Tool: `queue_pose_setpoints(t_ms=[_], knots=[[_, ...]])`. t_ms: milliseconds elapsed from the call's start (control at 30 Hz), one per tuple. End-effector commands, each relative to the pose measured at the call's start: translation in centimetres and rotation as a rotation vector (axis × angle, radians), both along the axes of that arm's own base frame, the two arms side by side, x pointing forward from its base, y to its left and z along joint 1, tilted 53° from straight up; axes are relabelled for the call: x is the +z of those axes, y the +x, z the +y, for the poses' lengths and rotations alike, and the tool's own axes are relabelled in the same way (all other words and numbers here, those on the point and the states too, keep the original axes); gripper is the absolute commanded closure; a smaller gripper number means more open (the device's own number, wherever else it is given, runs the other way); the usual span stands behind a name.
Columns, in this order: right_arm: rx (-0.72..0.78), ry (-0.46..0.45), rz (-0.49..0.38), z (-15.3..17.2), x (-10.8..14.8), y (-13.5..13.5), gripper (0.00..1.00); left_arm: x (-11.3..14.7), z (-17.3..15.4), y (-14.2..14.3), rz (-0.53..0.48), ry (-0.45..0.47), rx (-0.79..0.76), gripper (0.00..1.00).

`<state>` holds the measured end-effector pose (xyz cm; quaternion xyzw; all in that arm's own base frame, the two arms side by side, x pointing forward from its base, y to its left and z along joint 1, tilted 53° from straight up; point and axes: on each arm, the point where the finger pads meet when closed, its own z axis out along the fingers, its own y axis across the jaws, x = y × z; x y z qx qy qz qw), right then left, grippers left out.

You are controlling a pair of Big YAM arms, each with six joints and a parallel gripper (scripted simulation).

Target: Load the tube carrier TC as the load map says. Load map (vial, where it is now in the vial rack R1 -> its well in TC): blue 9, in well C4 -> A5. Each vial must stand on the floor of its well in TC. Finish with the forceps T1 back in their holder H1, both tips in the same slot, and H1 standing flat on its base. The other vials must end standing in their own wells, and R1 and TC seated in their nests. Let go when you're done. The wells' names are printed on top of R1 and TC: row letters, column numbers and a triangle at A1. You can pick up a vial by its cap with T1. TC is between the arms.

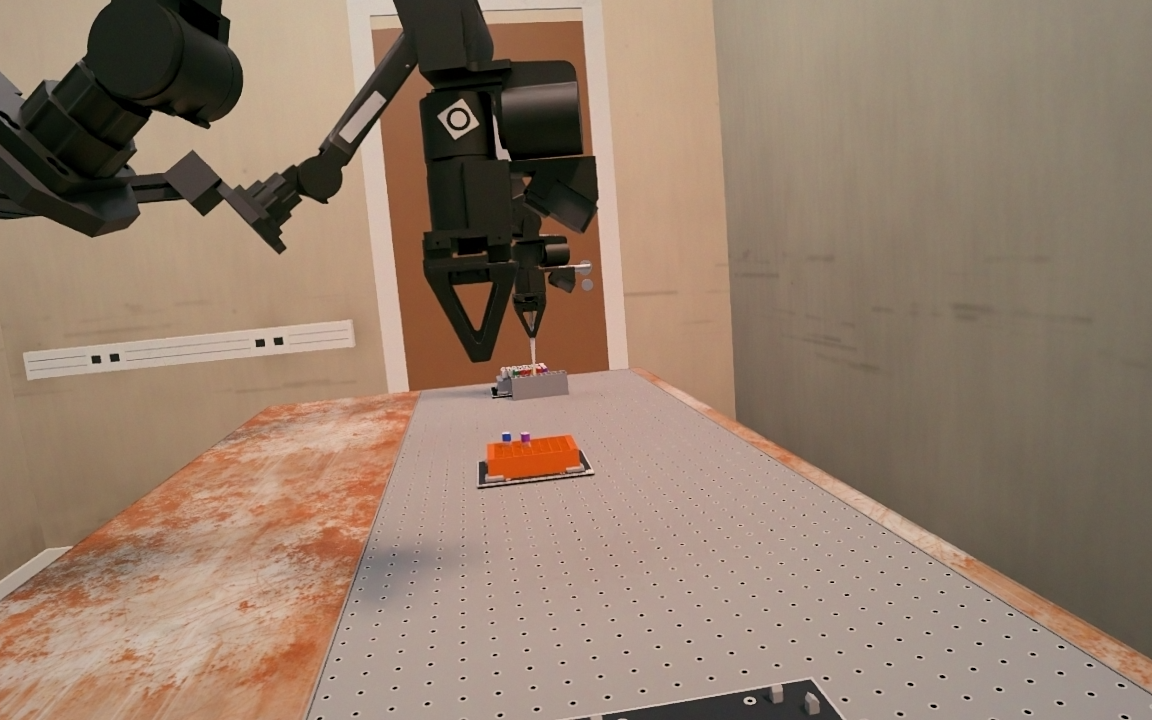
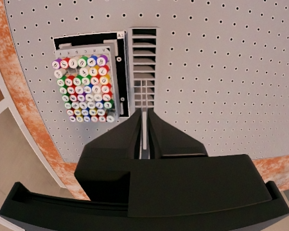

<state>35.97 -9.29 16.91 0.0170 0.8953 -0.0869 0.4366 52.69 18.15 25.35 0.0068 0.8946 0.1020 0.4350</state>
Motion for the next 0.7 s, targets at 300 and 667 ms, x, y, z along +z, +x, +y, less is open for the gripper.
queue_pose_setpoints(t_ms=[300,667], knots=[[0.0,-0.012,-0.01,-0.22,0.62,0.21,0.0,1.33,0.04,-1.59,-0.005,0.012,-0.001,0.93],[0.0,-0.012,-0.01,-0.22,0.62,0.21,0.0,1.72,-0.18,-2.08,-0.005,0.012,-0.003,0.93]])
